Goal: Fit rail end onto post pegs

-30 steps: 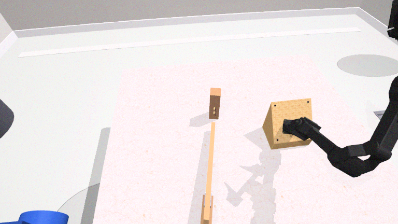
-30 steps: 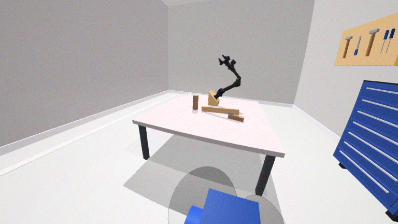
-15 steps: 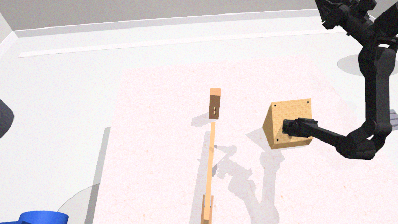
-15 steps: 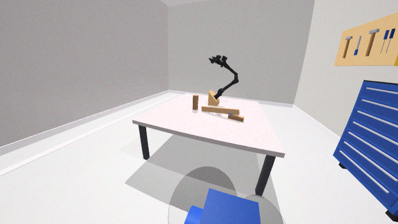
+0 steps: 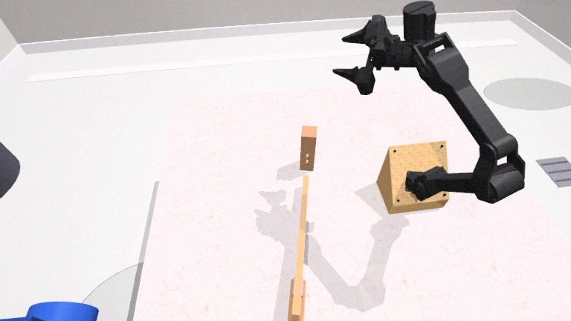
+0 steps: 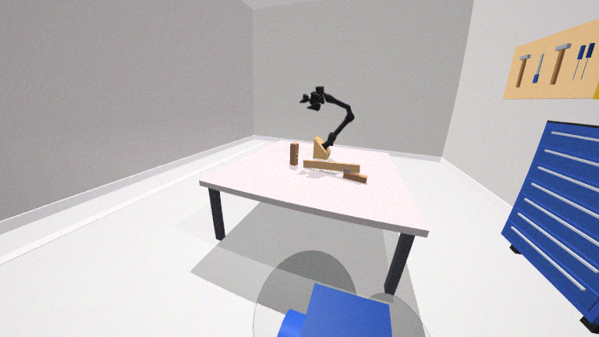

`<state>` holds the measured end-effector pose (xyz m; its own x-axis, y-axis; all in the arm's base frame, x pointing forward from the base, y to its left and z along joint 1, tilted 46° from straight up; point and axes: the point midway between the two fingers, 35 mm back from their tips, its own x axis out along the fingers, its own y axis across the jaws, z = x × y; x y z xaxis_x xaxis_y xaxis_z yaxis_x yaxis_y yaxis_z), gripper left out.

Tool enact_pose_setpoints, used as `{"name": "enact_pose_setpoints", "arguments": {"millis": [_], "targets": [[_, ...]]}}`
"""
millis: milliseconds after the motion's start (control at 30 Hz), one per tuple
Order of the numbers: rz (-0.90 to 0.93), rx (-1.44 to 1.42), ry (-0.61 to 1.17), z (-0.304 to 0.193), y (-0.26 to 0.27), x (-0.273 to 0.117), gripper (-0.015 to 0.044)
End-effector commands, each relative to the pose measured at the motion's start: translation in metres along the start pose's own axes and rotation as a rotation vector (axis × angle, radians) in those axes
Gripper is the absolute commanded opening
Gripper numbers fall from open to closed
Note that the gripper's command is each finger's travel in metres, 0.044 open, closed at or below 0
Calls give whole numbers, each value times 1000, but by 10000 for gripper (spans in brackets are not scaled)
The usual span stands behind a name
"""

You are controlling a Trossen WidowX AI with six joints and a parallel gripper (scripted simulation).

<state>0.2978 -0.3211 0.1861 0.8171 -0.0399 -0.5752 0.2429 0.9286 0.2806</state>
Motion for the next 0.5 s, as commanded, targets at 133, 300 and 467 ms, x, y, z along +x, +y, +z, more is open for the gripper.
{"name": "enact_pose_setpoints", "arguments": {"millis": [133, 300, 467], "targets": [[294, -350, 248, -57, 86, 82, 440], [548, -635, 375, -106, 151, 117, 440], [852, -933, 458, -163, 215, 134, 440]]}}
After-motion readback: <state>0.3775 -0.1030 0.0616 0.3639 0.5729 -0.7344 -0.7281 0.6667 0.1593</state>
